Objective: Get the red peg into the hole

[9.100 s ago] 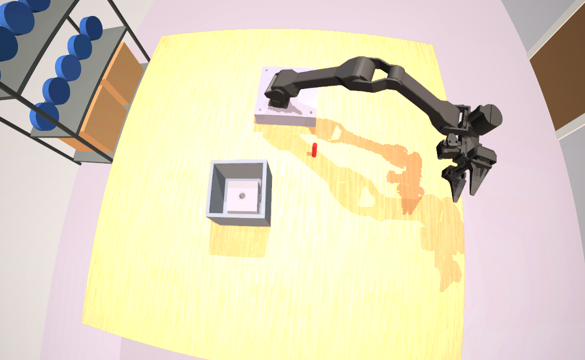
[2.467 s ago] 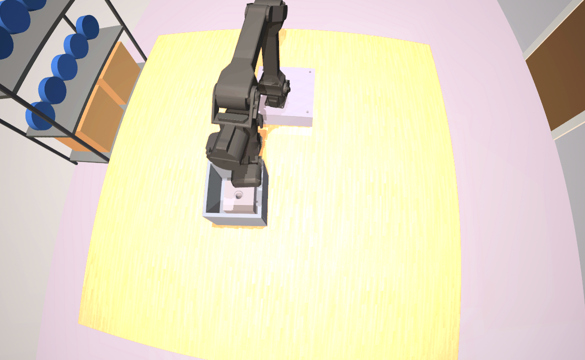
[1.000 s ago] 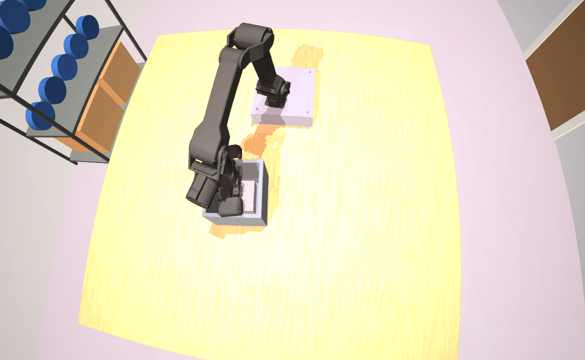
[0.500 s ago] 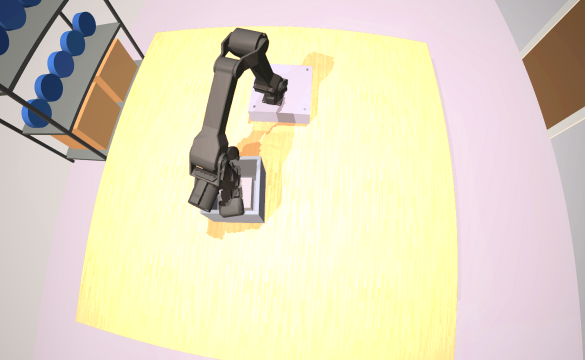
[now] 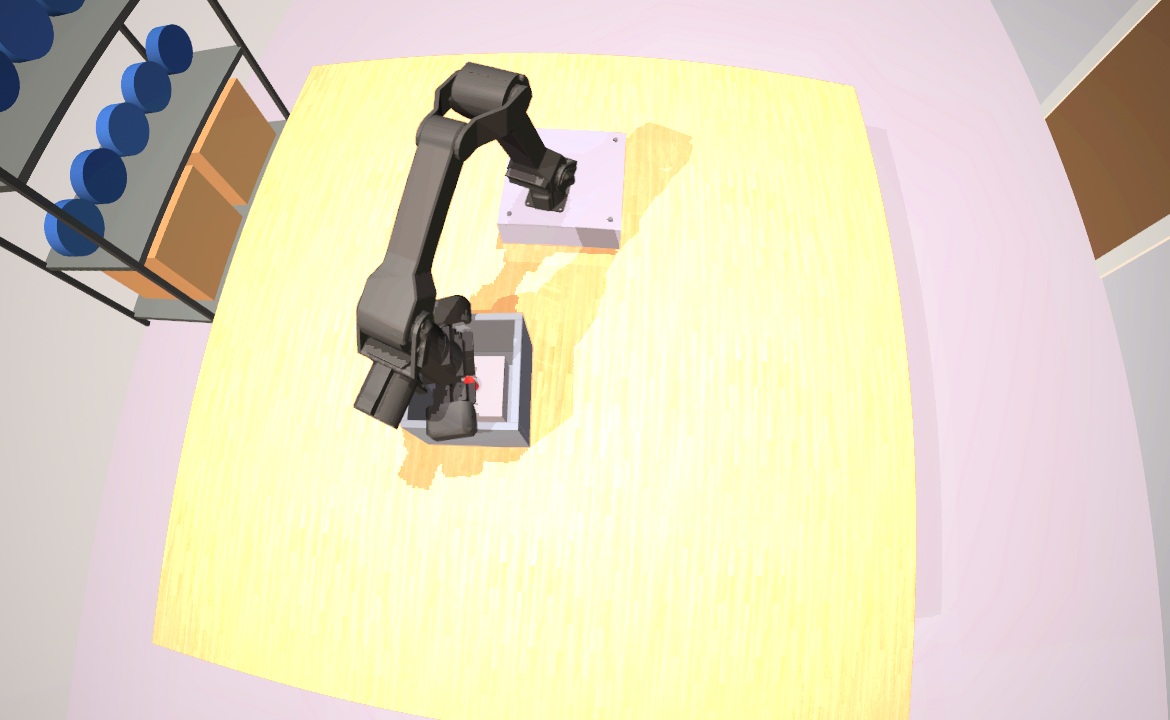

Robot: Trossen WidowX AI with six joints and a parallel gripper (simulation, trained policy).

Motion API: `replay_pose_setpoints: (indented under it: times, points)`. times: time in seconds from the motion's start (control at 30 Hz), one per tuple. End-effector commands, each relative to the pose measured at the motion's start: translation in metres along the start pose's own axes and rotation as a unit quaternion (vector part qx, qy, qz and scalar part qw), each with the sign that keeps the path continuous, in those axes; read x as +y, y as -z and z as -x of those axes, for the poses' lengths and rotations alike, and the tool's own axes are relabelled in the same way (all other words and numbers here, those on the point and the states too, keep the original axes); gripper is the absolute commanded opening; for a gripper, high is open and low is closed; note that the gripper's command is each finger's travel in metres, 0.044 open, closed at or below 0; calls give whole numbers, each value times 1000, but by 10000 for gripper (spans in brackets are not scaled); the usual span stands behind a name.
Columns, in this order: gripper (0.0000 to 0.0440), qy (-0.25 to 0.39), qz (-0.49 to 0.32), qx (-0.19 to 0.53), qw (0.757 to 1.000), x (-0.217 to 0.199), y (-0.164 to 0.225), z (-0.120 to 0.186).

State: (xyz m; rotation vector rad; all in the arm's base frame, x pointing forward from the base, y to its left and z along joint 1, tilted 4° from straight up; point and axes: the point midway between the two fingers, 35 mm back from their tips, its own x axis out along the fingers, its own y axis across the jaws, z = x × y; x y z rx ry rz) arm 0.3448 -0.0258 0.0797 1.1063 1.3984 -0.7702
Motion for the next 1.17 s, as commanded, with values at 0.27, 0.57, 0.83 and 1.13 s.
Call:
replay_pose_setpoints:
  times: [0.27,0.57,0.83,1.13]
  points:
    - [188,-65,-9,48,997,22,-2,42]
    - [224,-102,-9,76,992,33,-4,63]
    - [245,-124,-3,89,988,40,-11,76]
    - [230,-147,20,84,985,47,-24,86]
